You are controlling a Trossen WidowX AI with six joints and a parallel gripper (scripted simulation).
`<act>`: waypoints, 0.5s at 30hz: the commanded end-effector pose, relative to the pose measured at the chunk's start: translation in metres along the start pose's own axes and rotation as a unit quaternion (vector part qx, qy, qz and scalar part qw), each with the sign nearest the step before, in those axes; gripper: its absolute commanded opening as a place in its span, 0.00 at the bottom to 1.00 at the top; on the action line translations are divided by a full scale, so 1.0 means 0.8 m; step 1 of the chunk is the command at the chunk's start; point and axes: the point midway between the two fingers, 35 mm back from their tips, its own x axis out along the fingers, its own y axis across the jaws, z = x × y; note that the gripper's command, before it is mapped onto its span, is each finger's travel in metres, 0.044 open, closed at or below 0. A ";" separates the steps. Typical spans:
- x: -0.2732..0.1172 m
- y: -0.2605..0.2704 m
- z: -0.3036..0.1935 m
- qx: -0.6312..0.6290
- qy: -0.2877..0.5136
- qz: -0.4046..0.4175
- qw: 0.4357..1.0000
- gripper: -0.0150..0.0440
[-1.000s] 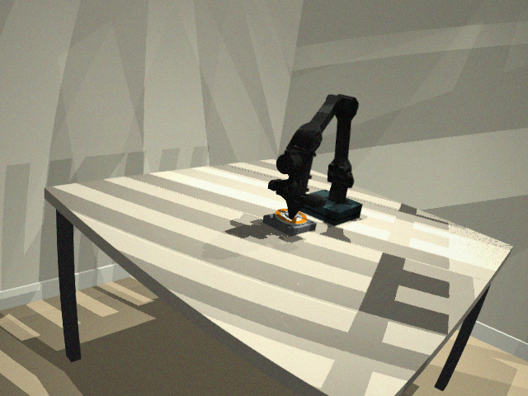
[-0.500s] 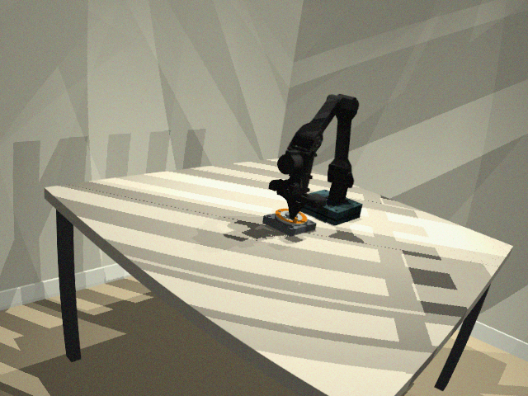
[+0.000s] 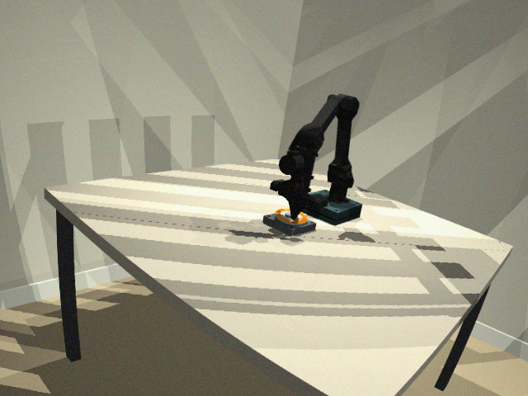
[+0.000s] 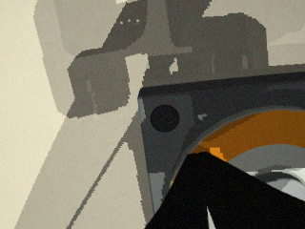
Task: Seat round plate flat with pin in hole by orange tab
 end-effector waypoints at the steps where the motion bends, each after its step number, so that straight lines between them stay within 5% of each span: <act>1: 0.003 0.007 -0.008 -0.004 0.008 0.006 1.000 0.25; 15: 0.003 0.011 -0.013 -0.004 0.008 0.006 1.000 0.25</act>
